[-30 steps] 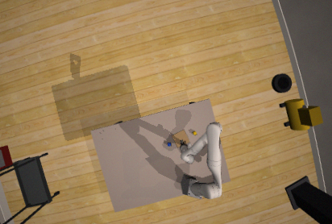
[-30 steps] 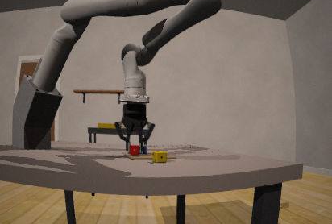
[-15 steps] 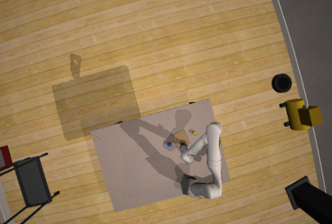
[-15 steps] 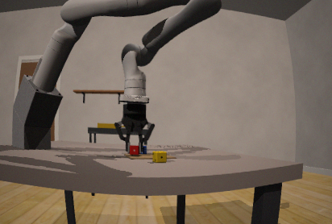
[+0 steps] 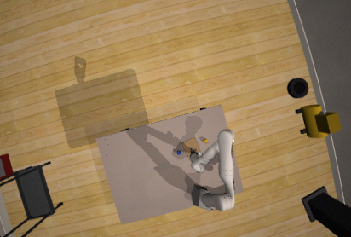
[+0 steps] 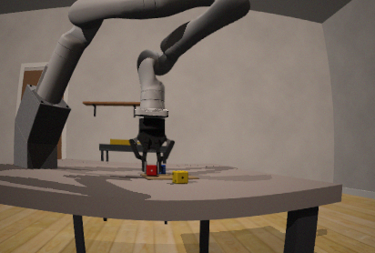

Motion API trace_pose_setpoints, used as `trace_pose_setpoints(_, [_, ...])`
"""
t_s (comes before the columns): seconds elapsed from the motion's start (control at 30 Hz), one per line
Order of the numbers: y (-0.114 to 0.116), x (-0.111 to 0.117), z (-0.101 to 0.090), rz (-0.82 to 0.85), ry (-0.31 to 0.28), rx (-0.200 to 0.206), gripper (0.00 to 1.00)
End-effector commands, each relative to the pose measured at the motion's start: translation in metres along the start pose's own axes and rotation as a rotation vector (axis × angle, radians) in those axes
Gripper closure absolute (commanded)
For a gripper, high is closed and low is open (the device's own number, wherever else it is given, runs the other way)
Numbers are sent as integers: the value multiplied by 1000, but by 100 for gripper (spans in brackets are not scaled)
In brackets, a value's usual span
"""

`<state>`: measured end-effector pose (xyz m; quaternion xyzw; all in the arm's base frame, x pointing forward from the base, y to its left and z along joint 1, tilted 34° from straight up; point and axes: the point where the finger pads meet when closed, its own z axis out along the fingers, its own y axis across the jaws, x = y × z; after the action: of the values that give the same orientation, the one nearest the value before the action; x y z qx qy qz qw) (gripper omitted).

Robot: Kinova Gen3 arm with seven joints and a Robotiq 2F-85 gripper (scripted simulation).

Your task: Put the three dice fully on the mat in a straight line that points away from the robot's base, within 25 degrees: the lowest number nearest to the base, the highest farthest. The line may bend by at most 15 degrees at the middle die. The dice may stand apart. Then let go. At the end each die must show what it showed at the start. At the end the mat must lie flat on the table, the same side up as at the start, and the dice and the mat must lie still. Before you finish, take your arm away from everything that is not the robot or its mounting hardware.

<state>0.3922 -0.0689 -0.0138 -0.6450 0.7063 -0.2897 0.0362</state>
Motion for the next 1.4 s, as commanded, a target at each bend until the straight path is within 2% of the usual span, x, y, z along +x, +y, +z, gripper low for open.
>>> trace_pose_setpoints(0.0, [-2,2,2,8,6,4,74])
trace_pose_setpoints(1.07, [-2,2,2,8,6,4,74])
trace_pose_setpoints(1.2, [-2,2,2,8,6,4,66])
trace_pose_setpoints(1.37, [-2,2,2,8,6,4,62])
